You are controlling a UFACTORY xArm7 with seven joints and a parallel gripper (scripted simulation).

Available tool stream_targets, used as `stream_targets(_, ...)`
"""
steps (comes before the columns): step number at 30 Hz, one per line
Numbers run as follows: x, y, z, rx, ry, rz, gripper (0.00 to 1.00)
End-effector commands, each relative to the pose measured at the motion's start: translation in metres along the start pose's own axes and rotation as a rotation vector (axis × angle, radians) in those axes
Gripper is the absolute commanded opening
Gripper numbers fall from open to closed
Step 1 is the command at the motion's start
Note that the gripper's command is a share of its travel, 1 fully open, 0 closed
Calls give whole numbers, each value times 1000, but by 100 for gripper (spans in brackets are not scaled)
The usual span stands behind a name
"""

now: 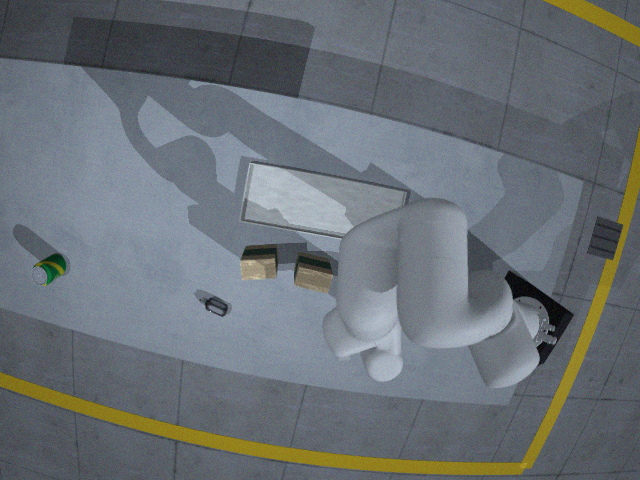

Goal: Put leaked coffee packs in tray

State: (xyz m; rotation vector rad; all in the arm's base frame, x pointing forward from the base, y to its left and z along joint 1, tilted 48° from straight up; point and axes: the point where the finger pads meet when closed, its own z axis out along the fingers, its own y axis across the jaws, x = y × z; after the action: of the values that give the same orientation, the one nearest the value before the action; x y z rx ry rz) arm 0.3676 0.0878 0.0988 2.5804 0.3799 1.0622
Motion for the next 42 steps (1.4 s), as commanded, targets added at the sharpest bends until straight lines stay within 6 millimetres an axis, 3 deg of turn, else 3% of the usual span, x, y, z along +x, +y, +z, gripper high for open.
stream_targets(1,1,-1,8,2,3,0,83)
stream_targets(8,1,-1,18,2,3,0,83)
stream_targets(28,1,-1,20,2,3,0,83)
stream_targets(29,1,-1,20,2,3,0,23)
stream_targets(42,1,-1,20,2,3,0,23)
